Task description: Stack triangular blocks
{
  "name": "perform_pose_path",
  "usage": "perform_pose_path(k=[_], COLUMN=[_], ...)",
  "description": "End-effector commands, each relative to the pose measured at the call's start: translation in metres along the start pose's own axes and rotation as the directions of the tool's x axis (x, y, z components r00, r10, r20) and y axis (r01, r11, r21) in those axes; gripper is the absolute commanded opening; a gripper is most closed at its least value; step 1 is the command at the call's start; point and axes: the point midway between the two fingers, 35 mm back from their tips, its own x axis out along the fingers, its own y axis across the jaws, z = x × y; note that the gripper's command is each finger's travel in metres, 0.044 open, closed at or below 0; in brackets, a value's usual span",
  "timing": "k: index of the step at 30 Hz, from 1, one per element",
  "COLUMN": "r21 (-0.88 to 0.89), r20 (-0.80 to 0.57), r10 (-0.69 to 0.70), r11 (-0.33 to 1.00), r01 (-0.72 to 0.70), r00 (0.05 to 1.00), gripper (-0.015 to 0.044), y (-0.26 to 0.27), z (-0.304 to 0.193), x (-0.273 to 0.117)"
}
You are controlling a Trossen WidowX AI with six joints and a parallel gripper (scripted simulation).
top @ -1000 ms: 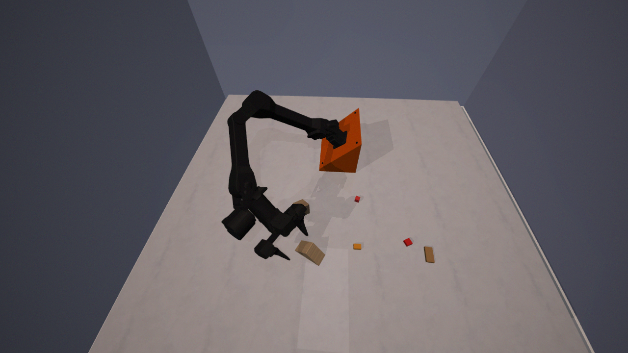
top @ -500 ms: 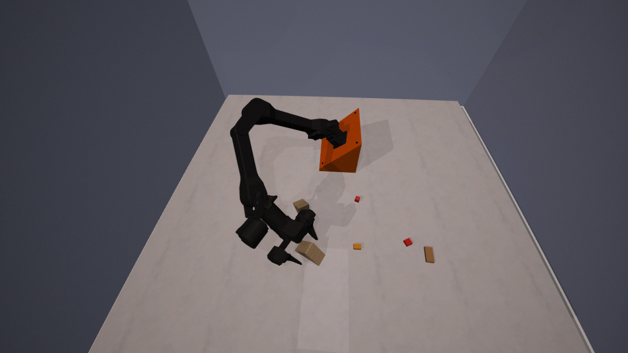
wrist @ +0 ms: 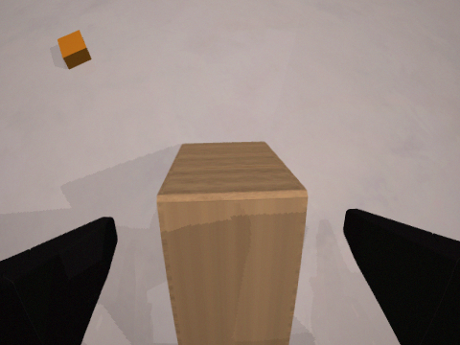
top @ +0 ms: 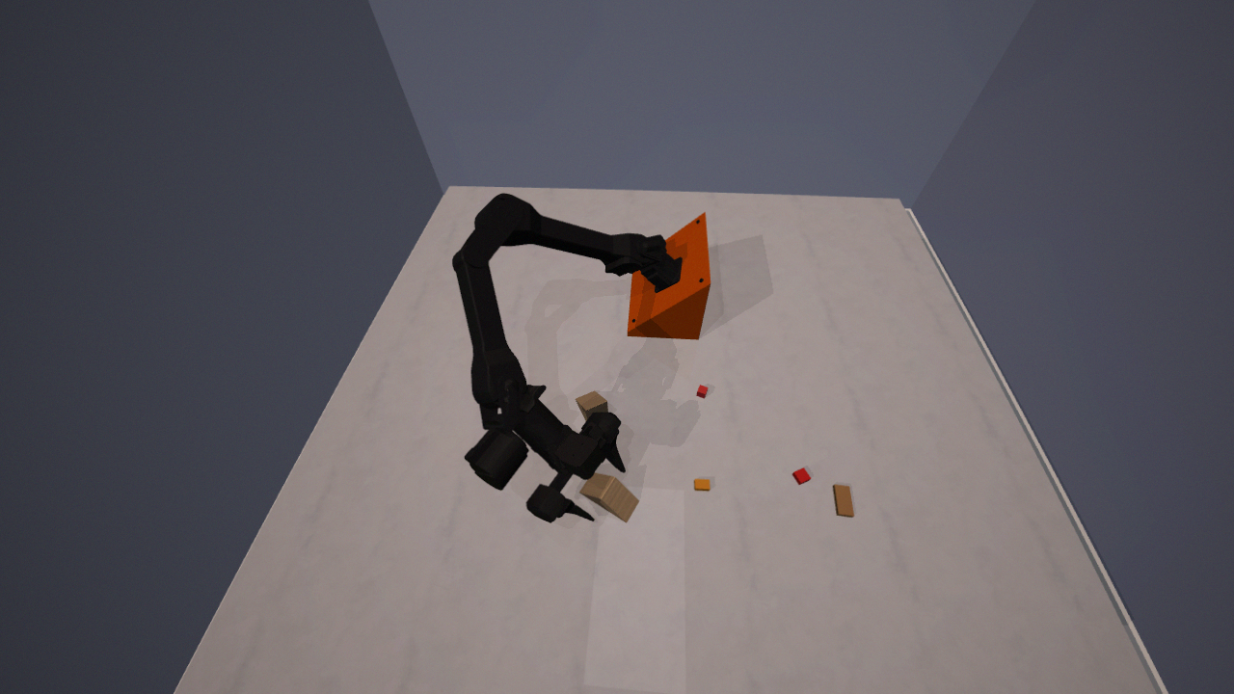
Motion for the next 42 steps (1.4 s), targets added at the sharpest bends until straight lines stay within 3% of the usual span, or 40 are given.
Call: perform_pose_path(k=[1, 24, 34, 42], r21=[-0.004, -0.004, 0.0, 0.0], r20=[0.004, 0.004, 0.0, 0.0], r10=[0.006, 0.006, 0.001, 0.001], r11=[1.0, 1.0, 1.0, 1.0], r01=[-0.006, -0.006, -0.001, -0.001], r00=[1.0, 1.0, 1.0, 1.0], gripper=[0.044, 0.044, 0.0177, 0.0124], y=[0.001, 0.001, 0.0001, 0.0001], z=[0.0003, 0.0003, 0.0, 0.0], x=[0.0029, 0.0029, 0.0003, 0.0003])
